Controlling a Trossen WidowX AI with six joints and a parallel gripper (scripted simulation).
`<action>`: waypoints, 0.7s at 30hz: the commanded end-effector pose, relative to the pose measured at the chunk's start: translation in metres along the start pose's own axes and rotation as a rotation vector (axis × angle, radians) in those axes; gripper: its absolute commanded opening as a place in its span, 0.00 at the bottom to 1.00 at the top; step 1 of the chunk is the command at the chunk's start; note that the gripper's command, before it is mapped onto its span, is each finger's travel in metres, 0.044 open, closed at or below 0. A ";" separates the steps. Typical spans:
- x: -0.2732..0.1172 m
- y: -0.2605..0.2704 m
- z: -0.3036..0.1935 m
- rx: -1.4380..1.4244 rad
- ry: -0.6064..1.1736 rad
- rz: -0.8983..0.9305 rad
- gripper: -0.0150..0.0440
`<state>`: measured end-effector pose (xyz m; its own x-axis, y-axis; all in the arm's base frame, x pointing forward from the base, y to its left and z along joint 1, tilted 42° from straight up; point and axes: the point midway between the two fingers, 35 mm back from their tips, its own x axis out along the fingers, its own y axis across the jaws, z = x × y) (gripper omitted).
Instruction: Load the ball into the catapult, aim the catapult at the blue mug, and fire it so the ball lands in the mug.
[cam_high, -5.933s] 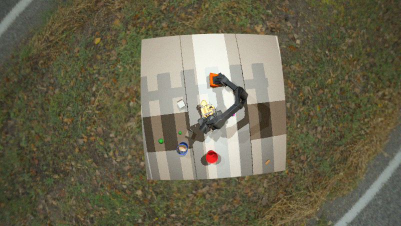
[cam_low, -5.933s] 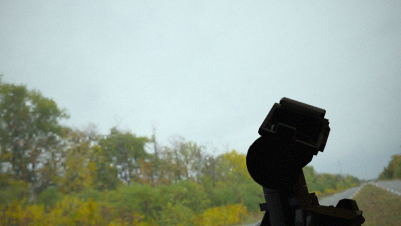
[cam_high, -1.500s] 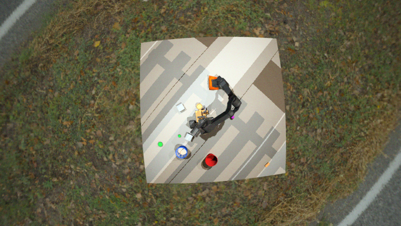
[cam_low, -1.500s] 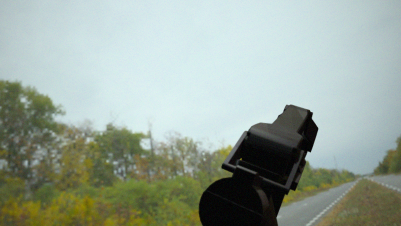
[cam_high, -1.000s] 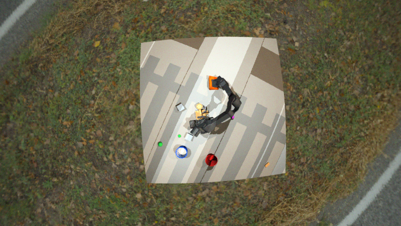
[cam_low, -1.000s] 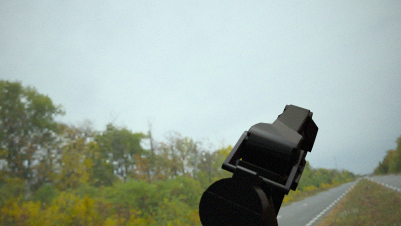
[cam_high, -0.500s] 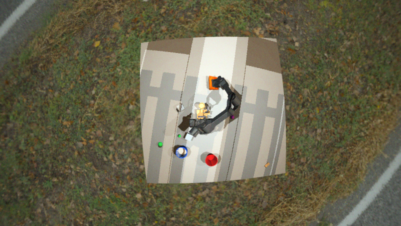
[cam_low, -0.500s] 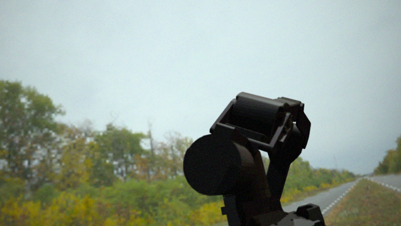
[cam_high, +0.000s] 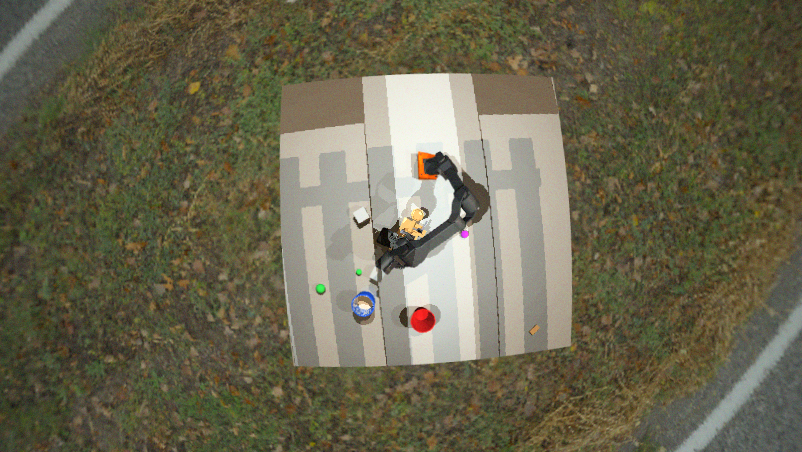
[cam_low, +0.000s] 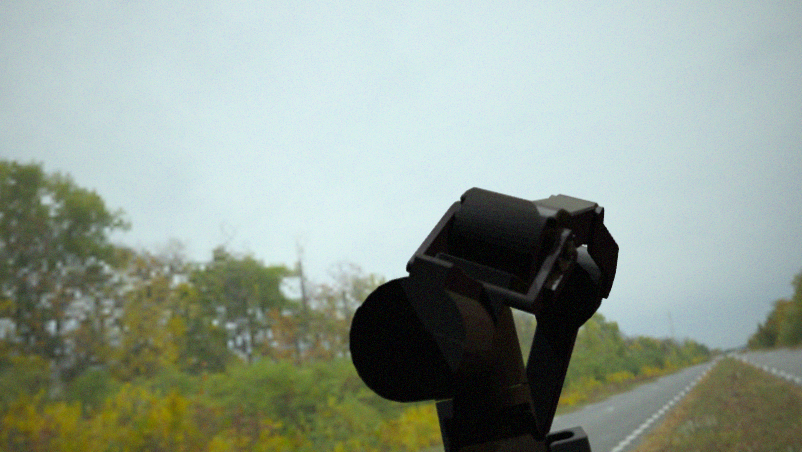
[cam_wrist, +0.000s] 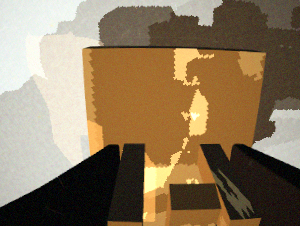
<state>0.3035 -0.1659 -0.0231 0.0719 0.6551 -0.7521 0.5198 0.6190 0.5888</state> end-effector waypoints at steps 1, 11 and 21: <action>-0.005 -0.009 0.003 0.094 -0.012 -0.007 0.25; 0.001 -0.011 0.004 0.094 -0.012 -0.007 0.25; 0.017 -0.012 0.005 0.094 -0.012 -0.007 0.25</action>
<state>0.3033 -0.1672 -0.0410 0.0755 0.6421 -0.7629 0.5923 0.5866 0.5524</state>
